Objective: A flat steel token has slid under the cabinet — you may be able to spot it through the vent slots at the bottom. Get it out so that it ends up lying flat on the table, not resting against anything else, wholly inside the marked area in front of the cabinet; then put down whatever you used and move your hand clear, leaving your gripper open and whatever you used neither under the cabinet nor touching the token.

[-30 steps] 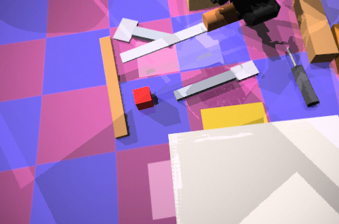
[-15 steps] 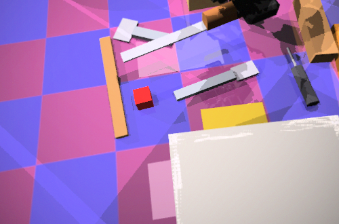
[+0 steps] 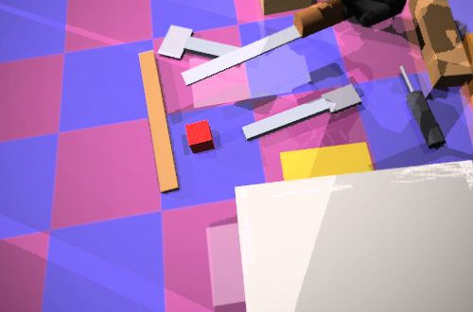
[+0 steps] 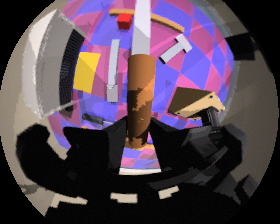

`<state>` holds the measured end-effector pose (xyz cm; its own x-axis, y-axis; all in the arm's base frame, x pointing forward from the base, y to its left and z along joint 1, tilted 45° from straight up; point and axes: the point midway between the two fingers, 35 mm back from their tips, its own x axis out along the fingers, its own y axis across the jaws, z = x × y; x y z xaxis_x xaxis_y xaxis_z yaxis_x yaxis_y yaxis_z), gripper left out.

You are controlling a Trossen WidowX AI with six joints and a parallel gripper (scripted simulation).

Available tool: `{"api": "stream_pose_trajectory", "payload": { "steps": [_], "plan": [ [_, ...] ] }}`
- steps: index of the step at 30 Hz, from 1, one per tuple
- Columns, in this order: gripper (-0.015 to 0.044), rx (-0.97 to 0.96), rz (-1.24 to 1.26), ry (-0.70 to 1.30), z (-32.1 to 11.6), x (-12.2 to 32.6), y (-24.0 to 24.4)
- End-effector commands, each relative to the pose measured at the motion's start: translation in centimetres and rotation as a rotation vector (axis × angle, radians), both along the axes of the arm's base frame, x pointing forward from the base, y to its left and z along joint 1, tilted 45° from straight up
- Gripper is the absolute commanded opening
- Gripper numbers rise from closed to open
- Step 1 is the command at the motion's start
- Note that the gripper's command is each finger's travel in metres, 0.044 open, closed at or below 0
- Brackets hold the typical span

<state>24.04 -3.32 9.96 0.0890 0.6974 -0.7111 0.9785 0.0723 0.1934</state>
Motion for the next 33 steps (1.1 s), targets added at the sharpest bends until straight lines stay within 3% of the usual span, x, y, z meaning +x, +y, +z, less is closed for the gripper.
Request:
{"api": "stream_pose_trajectory", "payload": {
  "steps": [1,33],
  "plan": [
    [0.0,-0.007,-0.005,-0.008,0.6,-0.1,0.3],
    [0.0,-0.005,0.0,-0.013,3.8,-1.1,3.7]
  ]
}}
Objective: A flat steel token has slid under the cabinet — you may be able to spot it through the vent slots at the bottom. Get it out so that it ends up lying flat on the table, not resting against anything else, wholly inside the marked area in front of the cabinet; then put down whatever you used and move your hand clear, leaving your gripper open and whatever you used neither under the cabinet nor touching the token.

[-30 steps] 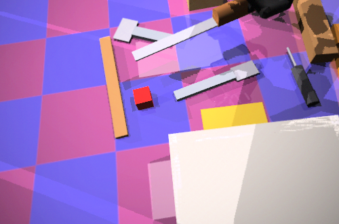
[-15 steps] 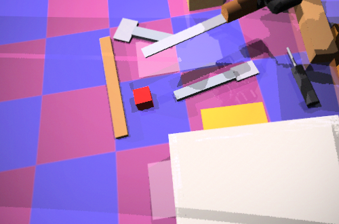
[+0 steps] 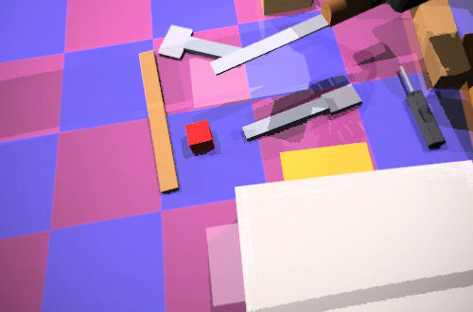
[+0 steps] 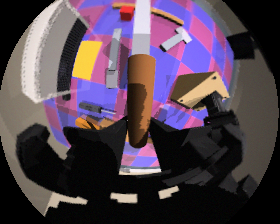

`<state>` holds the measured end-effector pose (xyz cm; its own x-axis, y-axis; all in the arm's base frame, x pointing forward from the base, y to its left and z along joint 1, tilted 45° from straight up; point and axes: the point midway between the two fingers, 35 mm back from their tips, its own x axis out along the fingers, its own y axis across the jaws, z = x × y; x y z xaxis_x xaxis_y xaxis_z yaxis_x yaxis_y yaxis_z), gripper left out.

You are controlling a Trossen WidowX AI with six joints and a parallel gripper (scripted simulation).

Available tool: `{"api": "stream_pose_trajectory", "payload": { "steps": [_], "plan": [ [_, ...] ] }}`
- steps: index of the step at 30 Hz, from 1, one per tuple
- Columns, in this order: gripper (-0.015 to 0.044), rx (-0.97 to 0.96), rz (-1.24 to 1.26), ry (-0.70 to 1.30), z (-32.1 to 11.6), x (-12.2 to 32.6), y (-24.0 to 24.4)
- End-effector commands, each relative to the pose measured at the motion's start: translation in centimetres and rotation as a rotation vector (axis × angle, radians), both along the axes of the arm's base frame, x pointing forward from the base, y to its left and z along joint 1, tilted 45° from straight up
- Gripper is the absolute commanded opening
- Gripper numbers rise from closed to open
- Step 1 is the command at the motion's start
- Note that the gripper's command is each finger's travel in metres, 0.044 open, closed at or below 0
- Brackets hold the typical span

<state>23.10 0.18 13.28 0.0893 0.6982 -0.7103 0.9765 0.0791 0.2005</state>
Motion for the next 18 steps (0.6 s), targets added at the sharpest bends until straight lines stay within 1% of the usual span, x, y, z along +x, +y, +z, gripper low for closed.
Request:
{"api": "stream_pose_trajectory", "payload": {
  "steps": [1,18],
  "plan": [
    [0.0,-0.005,-0.007,-0.005,0.6,-0.2,0.3],
    [0.0,-0.007,0.016,-0.028,1.6,-0.6,1.4]
  ]
}}
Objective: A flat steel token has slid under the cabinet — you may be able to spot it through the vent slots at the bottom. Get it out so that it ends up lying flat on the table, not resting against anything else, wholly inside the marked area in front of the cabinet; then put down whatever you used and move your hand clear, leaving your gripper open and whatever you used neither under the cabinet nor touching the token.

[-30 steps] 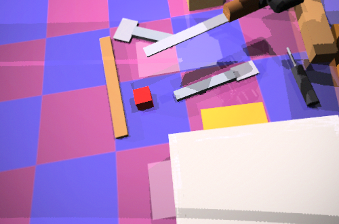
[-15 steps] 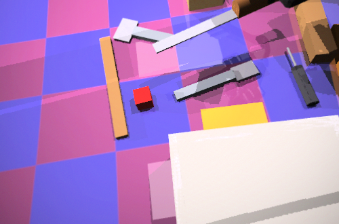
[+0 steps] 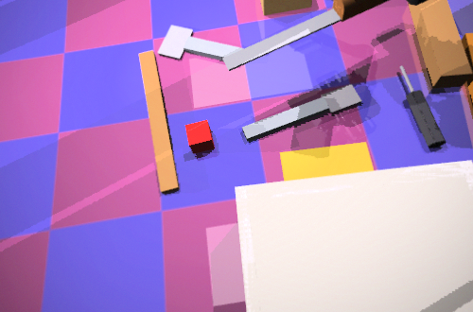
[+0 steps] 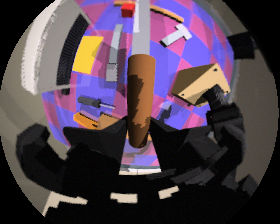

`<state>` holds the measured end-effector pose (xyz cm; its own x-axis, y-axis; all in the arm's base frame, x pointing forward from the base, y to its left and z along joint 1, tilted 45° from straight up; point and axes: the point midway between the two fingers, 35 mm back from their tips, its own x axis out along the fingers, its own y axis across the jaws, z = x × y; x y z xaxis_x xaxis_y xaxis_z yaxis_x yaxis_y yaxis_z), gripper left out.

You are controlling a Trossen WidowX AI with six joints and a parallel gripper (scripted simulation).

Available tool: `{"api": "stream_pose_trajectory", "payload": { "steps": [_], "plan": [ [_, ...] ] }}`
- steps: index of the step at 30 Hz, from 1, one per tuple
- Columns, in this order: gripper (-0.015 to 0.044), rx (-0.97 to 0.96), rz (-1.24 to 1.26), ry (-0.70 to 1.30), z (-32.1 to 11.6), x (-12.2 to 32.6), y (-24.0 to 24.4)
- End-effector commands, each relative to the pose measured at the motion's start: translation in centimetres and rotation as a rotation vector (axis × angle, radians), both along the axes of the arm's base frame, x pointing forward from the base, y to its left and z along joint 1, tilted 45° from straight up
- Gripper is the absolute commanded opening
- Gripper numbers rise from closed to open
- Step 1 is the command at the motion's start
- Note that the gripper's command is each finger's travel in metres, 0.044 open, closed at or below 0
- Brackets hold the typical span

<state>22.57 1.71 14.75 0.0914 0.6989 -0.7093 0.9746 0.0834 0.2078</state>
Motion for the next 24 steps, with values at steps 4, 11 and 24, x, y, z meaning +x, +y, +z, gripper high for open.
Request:
{"api": "stream_pose_trajectory", "payload": {
  "steps": [4,11,24],
  "plan": [
    [0.0,-0.011,0.034,-0.042,0.11,-0.03,-0.11],
    [0.0,-0.016,0.073,-0.08,0.11,-0.03,-0.1],
    [0.0,-0.025,0.146,-0.152,0.12,-0.03,-0.09]
  ]
}}
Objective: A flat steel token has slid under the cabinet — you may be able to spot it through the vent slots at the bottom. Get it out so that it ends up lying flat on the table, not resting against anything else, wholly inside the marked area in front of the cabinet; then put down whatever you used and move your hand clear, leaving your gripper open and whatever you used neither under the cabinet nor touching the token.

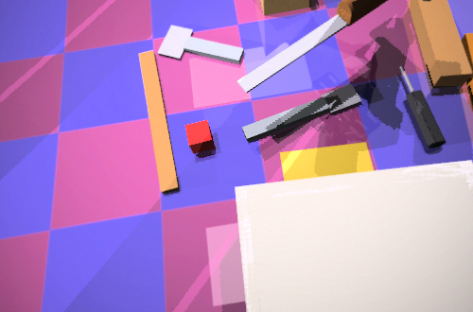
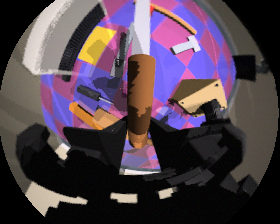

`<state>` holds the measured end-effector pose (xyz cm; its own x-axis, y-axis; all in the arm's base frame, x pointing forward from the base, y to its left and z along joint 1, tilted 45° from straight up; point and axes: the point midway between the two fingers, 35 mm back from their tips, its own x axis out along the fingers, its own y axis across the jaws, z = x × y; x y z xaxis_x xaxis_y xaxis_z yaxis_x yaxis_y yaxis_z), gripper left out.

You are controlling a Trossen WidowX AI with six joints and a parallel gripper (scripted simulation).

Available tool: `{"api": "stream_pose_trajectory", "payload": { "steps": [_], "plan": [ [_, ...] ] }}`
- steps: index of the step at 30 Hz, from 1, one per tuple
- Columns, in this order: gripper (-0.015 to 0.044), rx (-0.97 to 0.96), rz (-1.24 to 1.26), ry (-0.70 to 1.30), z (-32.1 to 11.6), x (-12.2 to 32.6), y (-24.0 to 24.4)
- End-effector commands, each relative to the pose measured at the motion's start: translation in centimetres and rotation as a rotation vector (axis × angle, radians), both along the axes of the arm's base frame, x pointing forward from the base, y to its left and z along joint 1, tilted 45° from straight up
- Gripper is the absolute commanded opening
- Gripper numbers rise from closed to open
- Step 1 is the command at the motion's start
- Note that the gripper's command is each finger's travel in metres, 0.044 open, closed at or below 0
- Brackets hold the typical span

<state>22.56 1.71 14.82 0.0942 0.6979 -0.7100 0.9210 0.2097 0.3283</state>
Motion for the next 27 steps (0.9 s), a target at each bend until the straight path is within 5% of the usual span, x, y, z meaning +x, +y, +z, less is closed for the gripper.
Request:
{"api": "stream_pose_trajectory", "payload": {
  "steps": [1,27],
  "plan": [
    [0.0,-0.008,0.023,-0.028,0.05,-0.01,-0.09],
    [0.0,-0.027,0.17,-0.171,0.06,-0.01,-0.07]
  ]
}}
